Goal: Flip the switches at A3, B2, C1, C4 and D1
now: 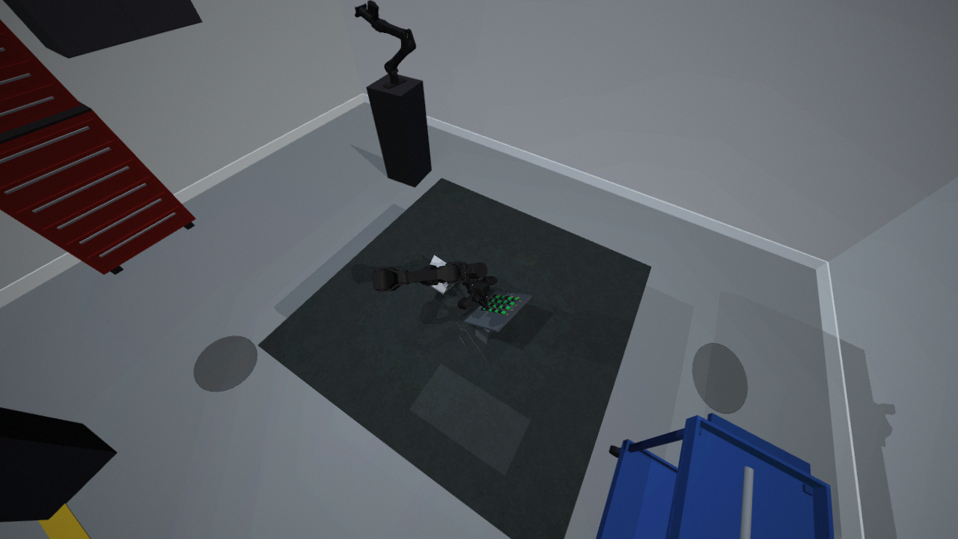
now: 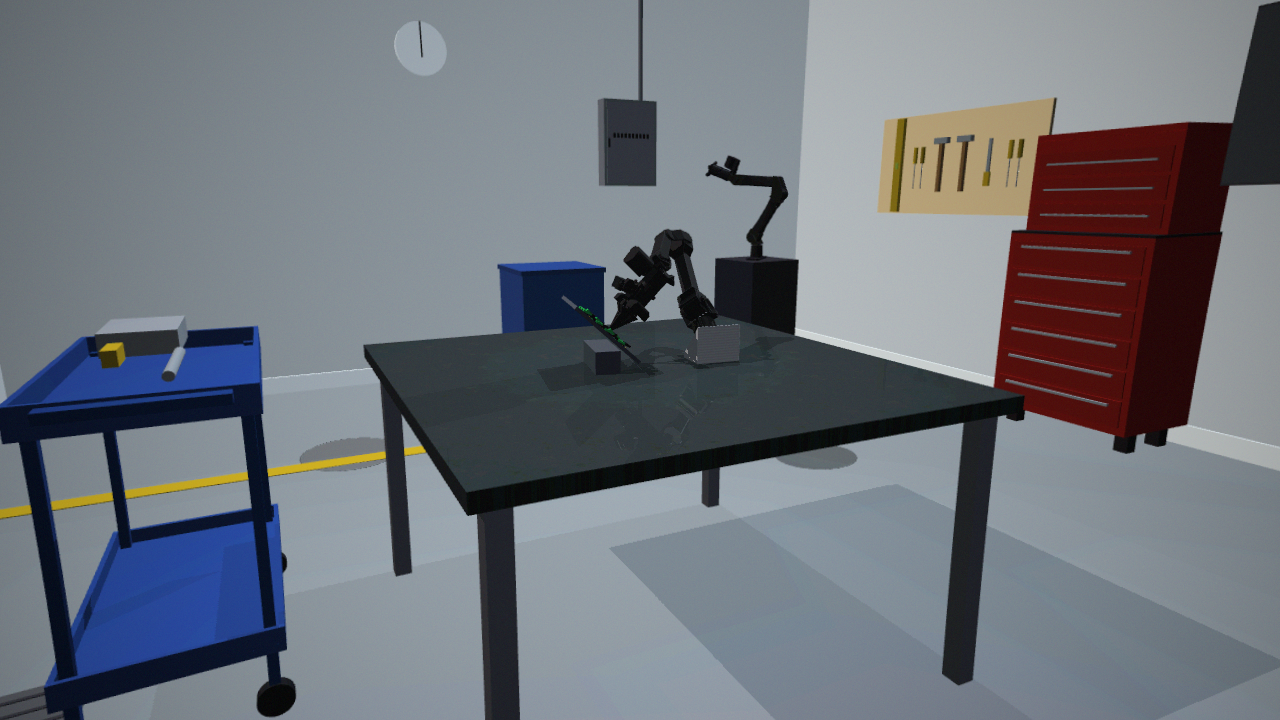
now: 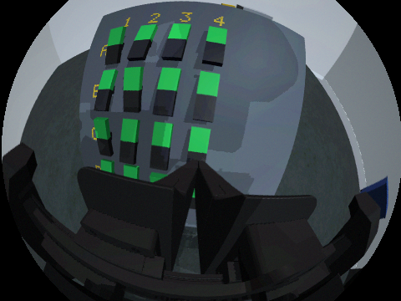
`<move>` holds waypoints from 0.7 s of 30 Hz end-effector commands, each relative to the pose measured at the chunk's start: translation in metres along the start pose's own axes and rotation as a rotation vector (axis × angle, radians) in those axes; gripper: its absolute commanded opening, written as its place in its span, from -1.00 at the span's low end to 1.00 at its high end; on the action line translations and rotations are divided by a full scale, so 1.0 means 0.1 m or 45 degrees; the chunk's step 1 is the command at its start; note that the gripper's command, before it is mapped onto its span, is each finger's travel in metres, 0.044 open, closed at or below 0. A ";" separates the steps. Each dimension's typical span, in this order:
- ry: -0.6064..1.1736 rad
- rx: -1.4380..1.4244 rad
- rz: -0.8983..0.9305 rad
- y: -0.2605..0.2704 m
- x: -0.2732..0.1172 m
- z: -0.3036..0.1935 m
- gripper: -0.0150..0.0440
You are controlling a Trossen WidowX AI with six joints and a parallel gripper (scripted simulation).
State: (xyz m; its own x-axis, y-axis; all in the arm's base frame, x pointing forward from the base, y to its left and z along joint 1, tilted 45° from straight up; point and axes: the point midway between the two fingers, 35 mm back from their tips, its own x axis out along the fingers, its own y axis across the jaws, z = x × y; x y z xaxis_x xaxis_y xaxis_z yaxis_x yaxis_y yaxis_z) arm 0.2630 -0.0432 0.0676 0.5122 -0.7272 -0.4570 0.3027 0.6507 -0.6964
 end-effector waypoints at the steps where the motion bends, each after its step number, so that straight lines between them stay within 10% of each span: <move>1: 0.001 -0.006 0.004 0.01 0.01 0.00 -0.49; 21: 0.000 -0.006 0.004 0.01 0.04 0.00 -0.49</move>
State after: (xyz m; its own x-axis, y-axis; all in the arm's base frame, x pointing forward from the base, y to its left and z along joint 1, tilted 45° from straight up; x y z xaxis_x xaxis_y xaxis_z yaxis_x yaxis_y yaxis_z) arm 0.2643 -0.0453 0.0663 0.5122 -0.7273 -0.4569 0.3026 0.6507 -0.6965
